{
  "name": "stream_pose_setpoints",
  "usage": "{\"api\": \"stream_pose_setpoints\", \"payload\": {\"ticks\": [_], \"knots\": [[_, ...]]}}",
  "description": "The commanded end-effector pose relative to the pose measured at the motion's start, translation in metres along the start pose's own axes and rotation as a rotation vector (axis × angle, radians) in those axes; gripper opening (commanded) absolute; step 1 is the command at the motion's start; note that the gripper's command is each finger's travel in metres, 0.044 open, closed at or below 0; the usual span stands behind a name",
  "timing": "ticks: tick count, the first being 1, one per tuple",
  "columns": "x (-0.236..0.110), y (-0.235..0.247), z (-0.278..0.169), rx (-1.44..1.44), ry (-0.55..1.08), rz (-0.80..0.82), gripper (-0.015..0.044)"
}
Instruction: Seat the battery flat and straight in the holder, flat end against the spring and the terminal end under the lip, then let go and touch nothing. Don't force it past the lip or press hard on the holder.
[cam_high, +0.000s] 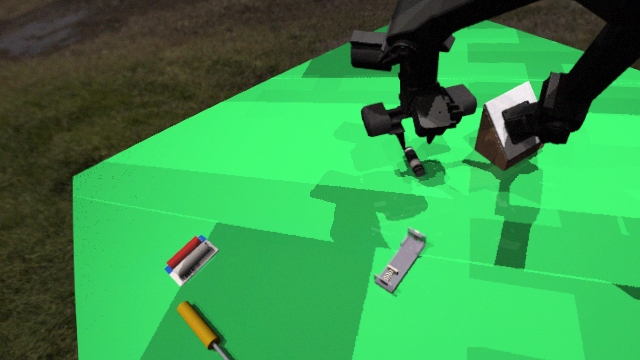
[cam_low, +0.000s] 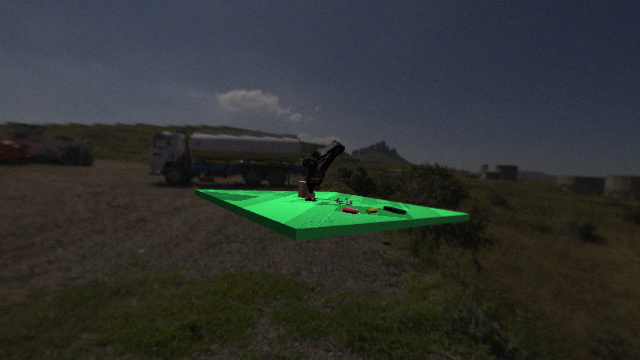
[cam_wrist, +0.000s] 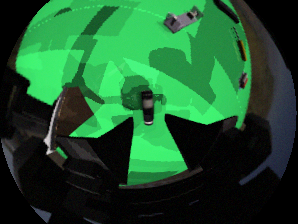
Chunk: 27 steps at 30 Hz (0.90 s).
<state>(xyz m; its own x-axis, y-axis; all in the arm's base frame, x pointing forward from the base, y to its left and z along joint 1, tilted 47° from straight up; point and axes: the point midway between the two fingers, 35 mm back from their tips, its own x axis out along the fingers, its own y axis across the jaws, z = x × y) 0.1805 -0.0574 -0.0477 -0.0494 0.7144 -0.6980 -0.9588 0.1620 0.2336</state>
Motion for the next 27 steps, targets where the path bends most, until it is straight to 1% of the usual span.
{"api": "stream_pose_setpoints", "payload": {"ticks": [1, 27], "knots": [[-0.001, -0.002, 0.0, -0.014, -0.015, -0.006, 0.0226], [0.04, -0.003, 0.001, -0.014, -0.016, -0.006, 0.0226]]}}
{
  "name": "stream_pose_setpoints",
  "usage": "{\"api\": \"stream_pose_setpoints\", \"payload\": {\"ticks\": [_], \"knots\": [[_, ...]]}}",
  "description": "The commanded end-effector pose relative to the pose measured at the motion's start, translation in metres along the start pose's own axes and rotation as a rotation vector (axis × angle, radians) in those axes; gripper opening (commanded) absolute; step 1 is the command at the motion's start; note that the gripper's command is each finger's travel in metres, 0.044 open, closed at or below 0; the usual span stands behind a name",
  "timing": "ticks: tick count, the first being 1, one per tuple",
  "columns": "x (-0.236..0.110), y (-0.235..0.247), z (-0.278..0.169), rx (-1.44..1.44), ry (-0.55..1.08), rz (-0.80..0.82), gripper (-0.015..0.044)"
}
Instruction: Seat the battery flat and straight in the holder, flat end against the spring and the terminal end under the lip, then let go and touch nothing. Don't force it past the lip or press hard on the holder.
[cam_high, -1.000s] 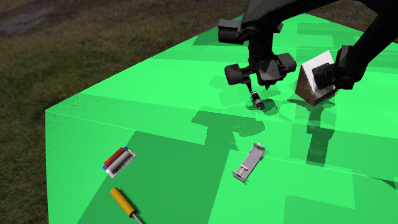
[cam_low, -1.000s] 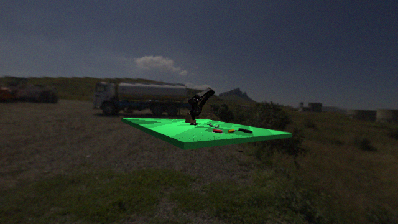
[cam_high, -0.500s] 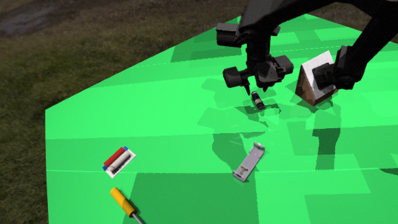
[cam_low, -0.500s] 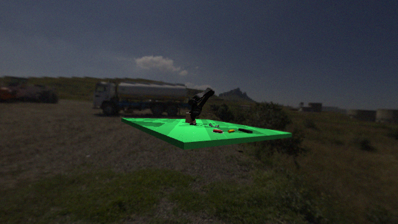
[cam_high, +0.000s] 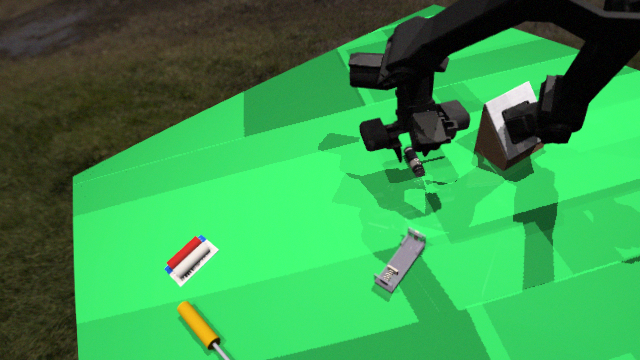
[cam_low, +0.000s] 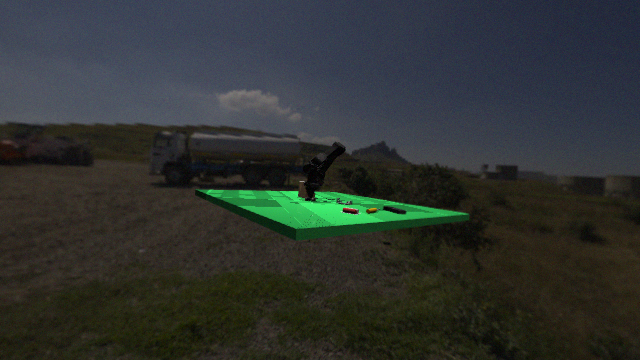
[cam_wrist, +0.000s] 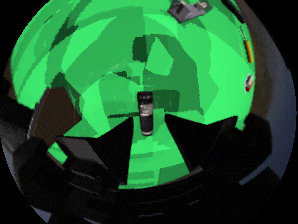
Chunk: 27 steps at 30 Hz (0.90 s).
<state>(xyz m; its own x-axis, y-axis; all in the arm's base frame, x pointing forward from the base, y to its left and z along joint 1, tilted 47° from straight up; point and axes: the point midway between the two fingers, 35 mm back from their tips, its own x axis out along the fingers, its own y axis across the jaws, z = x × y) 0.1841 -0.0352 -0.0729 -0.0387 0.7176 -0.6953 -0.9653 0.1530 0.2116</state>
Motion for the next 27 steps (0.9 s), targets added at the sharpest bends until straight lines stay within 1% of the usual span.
{"api": "stream_pose_setpoints", "payload": {"ticks": [1, 7, 12, 16, 22, 24, 27], "knots": [[0.009, 0.003, 0.002, 0.009, -0.009, 0.003, 0.0226], [0.015, 0.004, 0.002, 0.008, -0.01, 0.003, 0.0226], [0.015, 0.004, 0.002, 0.008, -0.01, 0.003, 0.0095], [0.015, 0.004, 0.002, 0.008, -0.01, 0.003, 0.0068], [0.014, 0.003, 0.002, 0.009, -0.01, 0.003, 0.0064], [0.004, 0.002, 0.001, 0.009, -0.008, 0.003, 0.0064], [-0.023, 0.002, 0.001, 0.009, -0.007, 0.003, 0.0064]]}}
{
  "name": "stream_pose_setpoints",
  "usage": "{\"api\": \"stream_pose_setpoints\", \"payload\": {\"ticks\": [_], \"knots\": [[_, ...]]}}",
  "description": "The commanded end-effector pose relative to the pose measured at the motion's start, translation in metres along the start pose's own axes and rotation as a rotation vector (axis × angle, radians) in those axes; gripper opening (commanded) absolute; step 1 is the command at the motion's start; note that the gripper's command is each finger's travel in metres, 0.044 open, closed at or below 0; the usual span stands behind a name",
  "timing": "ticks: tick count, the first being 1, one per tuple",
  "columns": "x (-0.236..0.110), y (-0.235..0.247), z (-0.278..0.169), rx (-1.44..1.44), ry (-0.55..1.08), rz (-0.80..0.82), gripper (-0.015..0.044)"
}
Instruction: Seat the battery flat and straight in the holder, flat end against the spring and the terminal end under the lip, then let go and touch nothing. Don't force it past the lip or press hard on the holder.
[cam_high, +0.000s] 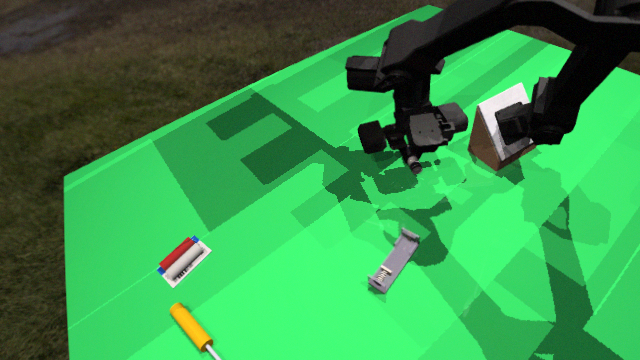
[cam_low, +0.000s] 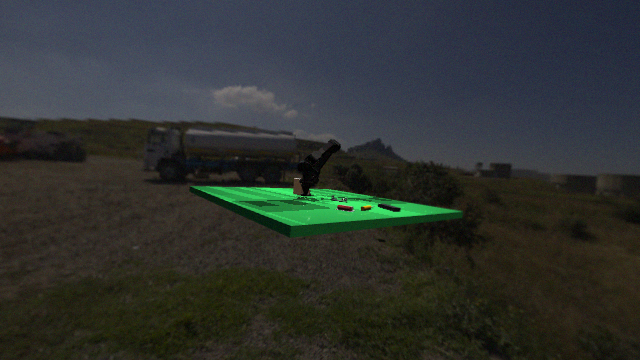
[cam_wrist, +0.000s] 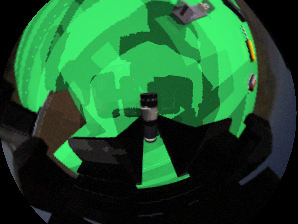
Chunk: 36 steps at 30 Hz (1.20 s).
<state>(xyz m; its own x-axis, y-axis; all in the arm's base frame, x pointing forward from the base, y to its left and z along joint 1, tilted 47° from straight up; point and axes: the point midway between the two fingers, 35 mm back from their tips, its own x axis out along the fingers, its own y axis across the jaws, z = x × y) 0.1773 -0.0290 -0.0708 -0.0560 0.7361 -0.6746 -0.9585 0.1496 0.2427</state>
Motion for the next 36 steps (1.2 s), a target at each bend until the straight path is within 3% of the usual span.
{"api": "stream_pose_setpoints", "payload": {"ticks": [1, 14, 36], "knots": [[-0.033, -0.005, -0.002, -0.012, 0.015, -0.021, 0.0064], [-0.048, -0.03, 0.022, 0.122, 0.04, -0.031, 0.0064], [-0.066, -0.09, 0.173, 0.753, 0.016, -0.049, 0.0064]]}}
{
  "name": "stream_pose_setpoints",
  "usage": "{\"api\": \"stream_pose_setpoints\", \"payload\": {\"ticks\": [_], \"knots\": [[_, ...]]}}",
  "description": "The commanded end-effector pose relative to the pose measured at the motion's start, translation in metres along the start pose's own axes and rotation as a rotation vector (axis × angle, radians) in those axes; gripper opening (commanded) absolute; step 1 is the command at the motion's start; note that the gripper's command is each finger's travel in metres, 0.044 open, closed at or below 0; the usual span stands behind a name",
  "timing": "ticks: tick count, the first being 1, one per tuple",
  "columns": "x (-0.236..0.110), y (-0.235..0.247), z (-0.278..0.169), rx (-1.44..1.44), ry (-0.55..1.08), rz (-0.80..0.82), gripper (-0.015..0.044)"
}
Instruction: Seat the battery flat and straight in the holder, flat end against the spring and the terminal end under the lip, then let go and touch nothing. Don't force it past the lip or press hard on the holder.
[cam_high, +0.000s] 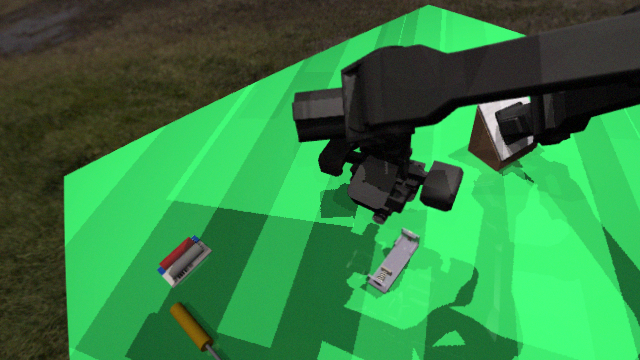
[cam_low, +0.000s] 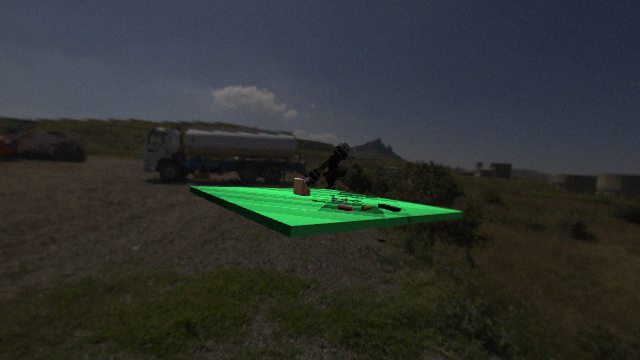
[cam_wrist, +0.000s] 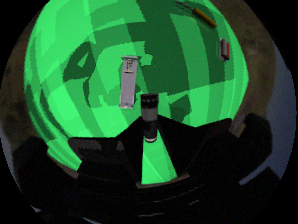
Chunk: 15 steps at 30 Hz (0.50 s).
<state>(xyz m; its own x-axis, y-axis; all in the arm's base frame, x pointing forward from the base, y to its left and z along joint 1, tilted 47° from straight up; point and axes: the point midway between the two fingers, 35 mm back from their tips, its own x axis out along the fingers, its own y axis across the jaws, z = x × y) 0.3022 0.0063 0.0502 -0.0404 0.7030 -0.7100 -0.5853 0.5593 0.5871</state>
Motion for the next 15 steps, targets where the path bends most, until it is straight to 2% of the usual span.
{"api": "stream_pose_setpoints", "payload": {"ticks": [1, 5, 15], "knots": [[-0.005, 0.019, 0.033, 0.113, -0.015, 0.0, 0.0064], [-0.006, 0.033, 0.05, 0.183, -0.018, 0.004, 0.0064], [0.001, 0.033, 0.048, 0.187, 0.02, 0.009, 0.0064]]}}
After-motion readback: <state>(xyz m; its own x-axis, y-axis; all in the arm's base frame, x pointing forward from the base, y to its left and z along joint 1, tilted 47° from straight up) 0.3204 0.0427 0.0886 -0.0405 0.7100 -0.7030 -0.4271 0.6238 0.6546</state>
